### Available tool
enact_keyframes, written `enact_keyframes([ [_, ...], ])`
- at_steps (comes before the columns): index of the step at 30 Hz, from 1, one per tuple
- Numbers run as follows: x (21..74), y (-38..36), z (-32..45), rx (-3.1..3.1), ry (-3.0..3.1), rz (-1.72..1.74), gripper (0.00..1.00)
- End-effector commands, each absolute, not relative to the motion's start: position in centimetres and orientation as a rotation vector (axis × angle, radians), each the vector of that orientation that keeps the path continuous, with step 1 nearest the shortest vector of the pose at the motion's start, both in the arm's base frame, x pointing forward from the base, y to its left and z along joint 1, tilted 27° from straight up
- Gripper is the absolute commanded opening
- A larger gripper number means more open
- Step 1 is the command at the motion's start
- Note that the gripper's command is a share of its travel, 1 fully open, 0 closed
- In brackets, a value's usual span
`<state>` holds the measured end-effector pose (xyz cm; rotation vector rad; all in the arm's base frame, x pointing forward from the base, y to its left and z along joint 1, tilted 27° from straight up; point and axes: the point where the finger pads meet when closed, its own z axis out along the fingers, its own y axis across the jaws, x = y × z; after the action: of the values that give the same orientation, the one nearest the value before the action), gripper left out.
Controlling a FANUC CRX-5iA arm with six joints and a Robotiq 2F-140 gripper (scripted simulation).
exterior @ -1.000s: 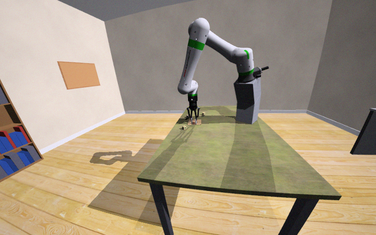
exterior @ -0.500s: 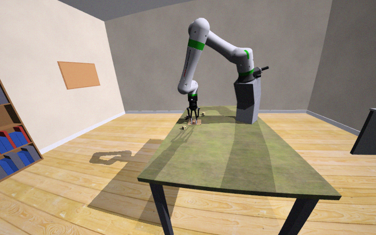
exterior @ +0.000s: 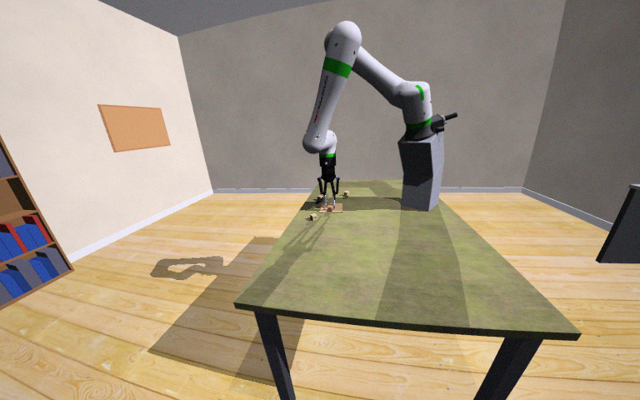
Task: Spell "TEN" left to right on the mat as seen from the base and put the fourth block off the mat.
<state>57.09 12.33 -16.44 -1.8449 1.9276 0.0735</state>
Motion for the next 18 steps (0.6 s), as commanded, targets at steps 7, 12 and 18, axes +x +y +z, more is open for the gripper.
enact_keyframes([
  [7,55.8,10.8,-12.5,-1.845,1.928,0.073,0.28],
  [12,55.5,10.4,-11.6,-1.845,1.928,0.073,0.28],
  [18,55.5,10.4,-11.5,-1.845,1.928,0.073,1.00],
])
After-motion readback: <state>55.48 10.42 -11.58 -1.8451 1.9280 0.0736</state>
